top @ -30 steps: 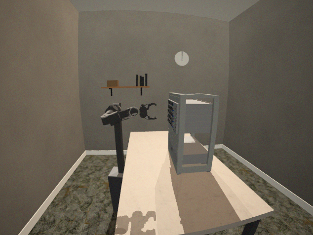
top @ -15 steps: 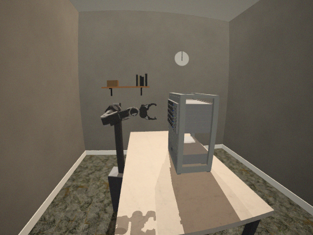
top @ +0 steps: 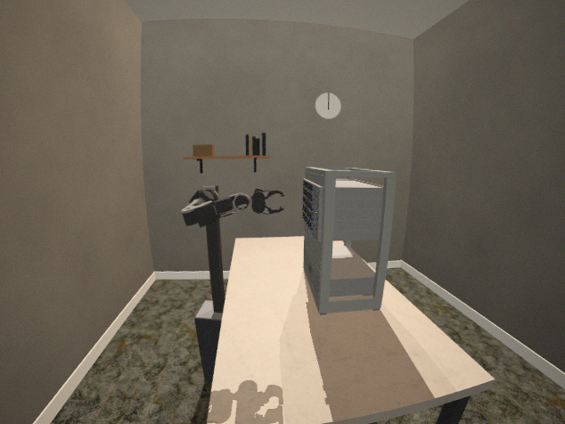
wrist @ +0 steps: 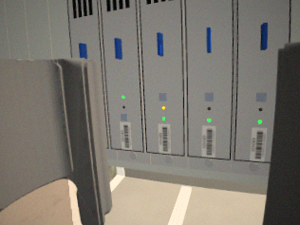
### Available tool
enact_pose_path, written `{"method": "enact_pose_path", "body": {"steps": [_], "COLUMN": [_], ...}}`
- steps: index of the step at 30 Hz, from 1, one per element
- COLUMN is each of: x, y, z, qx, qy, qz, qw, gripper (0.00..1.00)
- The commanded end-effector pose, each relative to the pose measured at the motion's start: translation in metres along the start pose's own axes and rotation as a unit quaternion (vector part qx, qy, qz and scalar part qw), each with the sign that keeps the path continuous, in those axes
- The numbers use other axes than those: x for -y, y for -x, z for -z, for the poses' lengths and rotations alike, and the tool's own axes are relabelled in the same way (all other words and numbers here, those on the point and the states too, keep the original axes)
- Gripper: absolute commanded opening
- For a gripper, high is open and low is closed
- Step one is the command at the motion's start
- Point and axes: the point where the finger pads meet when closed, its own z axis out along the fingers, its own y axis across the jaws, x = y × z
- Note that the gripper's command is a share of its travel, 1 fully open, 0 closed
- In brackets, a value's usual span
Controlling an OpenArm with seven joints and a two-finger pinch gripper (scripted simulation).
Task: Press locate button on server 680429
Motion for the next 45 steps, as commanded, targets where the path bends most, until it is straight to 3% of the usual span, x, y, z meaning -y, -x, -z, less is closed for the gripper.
{"method": "enact_pose_path", "body": {"steps": [1, 32, 45], "x": [0.000, 0.000, 0.000], "y": [0.001, 0.001, 0.001], "z": [0.000, 0.000, -0.015], "qx": [0.000, 0.000, 0.000], "qy": [0.001, 0.001, 0.001], "qz": [0.001, 0.001, 0.001], "qw": [1.000, 1.000, 1.000], "gripper": [0.00, 0.00, 0.00]}}
